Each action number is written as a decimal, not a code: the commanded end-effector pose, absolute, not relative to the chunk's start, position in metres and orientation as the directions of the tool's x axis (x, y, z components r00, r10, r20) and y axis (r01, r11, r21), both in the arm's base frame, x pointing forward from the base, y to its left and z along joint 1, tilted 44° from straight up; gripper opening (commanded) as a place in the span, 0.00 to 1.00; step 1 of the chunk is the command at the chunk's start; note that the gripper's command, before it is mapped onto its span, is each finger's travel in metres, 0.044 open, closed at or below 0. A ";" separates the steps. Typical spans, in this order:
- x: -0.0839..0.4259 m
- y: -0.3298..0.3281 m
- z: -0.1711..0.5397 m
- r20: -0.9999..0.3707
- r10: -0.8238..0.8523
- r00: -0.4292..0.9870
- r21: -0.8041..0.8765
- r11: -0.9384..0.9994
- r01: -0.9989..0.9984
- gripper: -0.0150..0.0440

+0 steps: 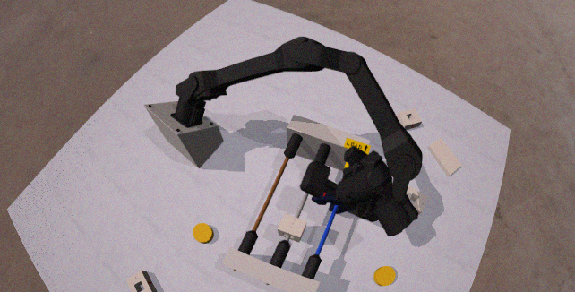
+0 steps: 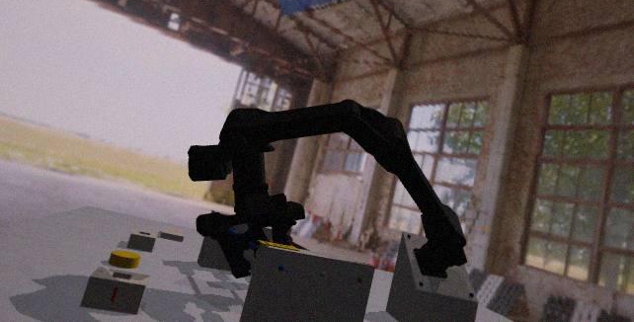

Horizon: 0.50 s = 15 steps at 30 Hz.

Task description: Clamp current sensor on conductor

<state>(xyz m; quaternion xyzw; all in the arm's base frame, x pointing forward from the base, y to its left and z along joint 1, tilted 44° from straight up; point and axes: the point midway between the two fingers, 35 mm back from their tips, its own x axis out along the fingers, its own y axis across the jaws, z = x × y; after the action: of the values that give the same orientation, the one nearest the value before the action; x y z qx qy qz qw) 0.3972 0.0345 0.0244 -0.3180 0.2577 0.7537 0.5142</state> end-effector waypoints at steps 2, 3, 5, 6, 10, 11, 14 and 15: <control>0.397 0.034 0.025 -0.745 0.611 -0.268 0.060 -0.338 -0.939 0.25; 0.397 0.034 0.024 -0.745 0.612 -0.265 0.058 -0.335 -0.940 0.25; 0.398 0.034 0.025 -0.747 0.618 -0.245 0.044 -0.321 -0.946 0.25; 0.398 0.033 0.025 -0.748 0.622 -0.230 0.034 -0.310 -0.950 0.25; 0.400 0.030 0.027 -0.751 0.645 -0.140 -0.031 -0.246 -0.969 0.25; 0.400 0.029 0.028 -0.750 0.651 -0.114 -0.050 -0.228 -0.972 0.25; 0.399 0.027 0.030 -0.744 0.667 -0.038 -0.106 -0.174 -0.979 0.25; 0.399 0.026 0.031 -0.741 0.671 -0.013 -0.124 -0.156 -0.980 0.25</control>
<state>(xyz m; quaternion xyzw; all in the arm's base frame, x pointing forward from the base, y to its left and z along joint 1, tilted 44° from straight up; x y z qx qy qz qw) 0.3983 0.0352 0.0246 -0.3426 0.2284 0.7023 0.5807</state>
